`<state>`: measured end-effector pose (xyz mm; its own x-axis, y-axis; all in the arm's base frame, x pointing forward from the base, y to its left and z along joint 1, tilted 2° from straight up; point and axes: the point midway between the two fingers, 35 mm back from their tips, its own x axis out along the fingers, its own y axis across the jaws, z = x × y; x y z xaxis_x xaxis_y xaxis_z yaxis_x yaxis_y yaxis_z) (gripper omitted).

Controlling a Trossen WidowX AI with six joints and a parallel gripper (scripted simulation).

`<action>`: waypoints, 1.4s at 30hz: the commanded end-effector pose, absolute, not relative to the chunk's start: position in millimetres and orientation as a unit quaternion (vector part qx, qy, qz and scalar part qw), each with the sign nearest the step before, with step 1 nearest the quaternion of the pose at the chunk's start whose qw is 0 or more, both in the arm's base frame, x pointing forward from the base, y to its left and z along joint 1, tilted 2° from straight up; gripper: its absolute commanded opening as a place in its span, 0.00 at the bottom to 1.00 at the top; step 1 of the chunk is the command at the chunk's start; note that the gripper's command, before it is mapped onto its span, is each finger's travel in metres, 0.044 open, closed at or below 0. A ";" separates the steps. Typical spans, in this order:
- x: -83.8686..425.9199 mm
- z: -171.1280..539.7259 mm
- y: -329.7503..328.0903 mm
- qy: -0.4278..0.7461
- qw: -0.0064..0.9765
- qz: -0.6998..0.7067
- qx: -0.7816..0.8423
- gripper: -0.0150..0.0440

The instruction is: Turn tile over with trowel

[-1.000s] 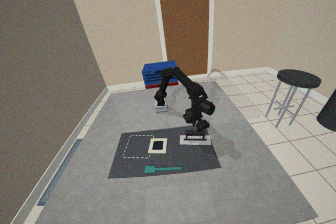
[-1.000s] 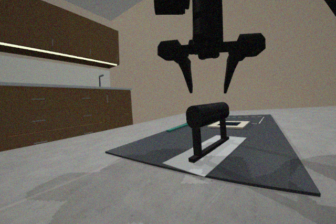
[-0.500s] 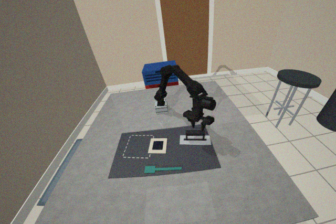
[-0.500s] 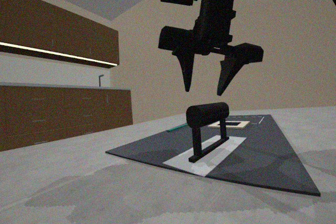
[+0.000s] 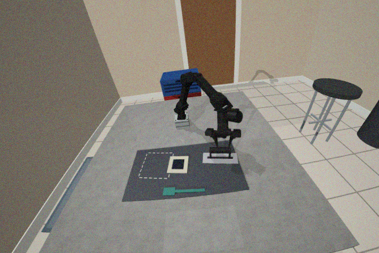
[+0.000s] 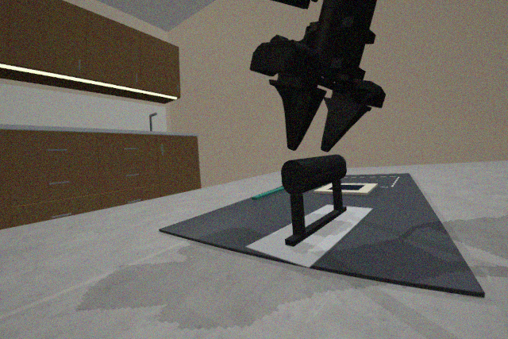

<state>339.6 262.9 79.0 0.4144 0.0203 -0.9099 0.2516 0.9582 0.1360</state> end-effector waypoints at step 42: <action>308.6 55.3 240.8 0.306 0.759 0.199 -0.539 0.76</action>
